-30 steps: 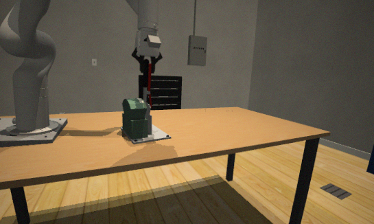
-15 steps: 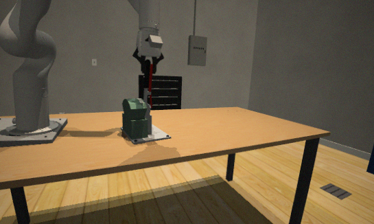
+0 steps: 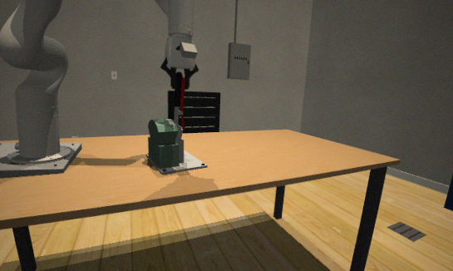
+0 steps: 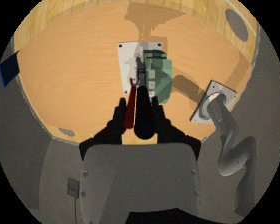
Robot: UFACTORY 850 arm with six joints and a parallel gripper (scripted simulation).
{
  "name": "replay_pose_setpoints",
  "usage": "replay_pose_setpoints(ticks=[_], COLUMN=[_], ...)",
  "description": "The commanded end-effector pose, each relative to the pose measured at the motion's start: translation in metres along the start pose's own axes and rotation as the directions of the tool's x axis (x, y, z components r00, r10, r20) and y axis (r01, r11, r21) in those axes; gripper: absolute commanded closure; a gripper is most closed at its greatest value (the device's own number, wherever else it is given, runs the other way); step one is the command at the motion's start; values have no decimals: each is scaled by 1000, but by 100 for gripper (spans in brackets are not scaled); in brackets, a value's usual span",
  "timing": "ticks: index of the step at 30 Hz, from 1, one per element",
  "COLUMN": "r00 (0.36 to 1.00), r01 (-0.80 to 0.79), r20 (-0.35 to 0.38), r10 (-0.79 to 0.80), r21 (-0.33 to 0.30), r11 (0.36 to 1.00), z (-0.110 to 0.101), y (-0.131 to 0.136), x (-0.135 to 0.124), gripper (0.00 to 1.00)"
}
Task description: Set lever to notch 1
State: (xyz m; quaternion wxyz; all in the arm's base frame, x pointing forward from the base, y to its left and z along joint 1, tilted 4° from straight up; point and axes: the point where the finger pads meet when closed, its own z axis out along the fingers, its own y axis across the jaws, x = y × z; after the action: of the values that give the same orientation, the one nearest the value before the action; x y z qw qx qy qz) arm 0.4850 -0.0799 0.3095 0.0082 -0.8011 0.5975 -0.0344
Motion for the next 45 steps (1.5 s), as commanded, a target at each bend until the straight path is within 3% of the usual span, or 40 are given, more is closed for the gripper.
replay_pose_setpoints(ticks=[1, 19, 34, 45], r00=[1000, 1000, 1000, 1000], r01=[0, 0, 0, 0], r20=[-1, -1, -1, -1], r10=[0, 0, 0, 0], r21=[2, 2, 2, 2], r11=[1000, 1000, 1000, 1000], z=[-1, 3, 12, 14], y=[-1, -1, -1, -1], x=[1, 18, 48, 52], gripper=[100, 100, 100, 100])
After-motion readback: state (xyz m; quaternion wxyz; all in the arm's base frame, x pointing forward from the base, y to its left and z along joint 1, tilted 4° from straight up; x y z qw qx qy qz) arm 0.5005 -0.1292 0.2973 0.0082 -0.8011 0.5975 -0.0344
